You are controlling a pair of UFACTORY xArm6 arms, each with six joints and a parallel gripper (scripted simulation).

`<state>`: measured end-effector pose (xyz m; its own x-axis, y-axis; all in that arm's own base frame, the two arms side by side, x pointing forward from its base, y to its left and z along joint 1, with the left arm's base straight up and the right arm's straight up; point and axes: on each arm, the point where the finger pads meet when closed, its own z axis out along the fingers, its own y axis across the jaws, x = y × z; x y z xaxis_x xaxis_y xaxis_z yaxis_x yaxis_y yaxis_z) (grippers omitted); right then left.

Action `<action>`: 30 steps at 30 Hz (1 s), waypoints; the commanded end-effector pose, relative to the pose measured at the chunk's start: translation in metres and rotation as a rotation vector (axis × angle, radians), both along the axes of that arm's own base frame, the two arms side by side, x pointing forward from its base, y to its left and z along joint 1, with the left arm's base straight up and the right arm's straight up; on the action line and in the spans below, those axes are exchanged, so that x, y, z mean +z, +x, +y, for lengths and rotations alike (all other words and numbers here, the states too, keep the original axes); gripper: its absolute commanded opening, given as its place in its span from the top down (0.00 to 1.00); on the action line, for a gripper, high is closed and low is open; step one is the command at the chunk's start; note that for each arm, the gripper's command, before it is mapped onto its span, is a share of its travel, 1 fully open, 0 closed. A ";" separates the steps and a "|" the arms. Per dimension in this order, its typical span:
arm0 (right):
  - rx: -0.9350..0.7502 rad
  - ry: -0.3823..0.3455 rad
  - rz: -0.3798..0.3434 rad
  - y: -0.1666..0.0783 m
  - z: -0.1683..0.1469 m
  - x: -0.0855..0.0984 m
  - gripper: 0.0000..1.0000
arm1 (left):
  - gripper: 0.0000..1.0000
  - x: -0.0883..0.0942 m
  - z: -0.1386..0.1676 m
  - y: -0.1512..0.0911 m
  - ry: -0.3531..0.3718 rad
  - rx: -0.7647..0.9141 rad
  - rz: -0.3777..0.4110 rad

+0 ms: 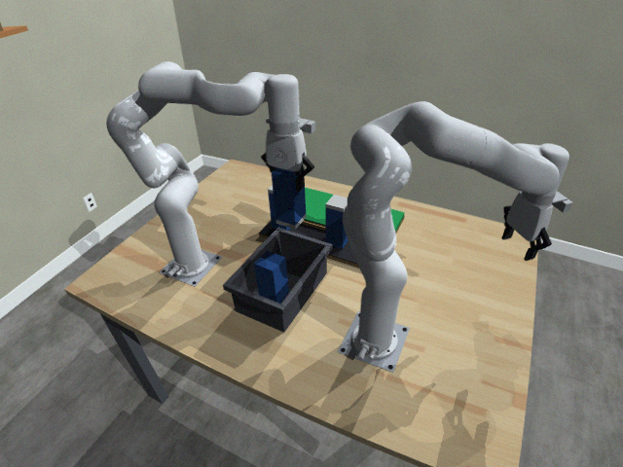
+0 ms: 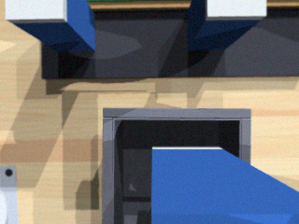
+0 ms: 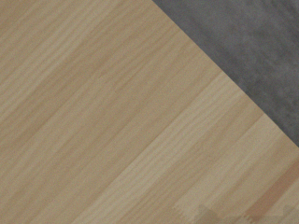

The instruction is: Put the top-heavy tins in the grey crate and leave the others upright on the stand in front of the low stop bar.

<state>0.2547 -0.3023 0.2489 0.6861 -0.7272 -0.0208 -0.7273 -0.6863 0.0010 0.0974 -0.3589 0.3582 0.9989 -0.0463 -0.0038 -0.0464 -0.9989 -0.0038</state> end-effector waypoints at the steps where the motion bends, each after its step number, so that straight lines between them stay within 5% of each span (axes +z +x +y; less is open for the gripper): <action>1: 0.000 -0.003 -0.003 0.001 -0.001 0.001 0.00 | 1.00 0.002 0.000 -0.010 -0.005 -0.002 -0.002; 30: 0.000 -0.003 -0.003 0.001 -0.001 0.001 0.00 | 1.00 0.002 0.001 -0.029 -0.005 -0.007 -0.001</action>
<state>0.2547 -0.3023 0.2489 0.6861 -0.7272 -0.0208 -0.7273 -0.6863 0.0010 0.0684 -0.3574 0.3583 0.9986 -0.0534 -0.0036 -0.0534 -0.9986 -0.0039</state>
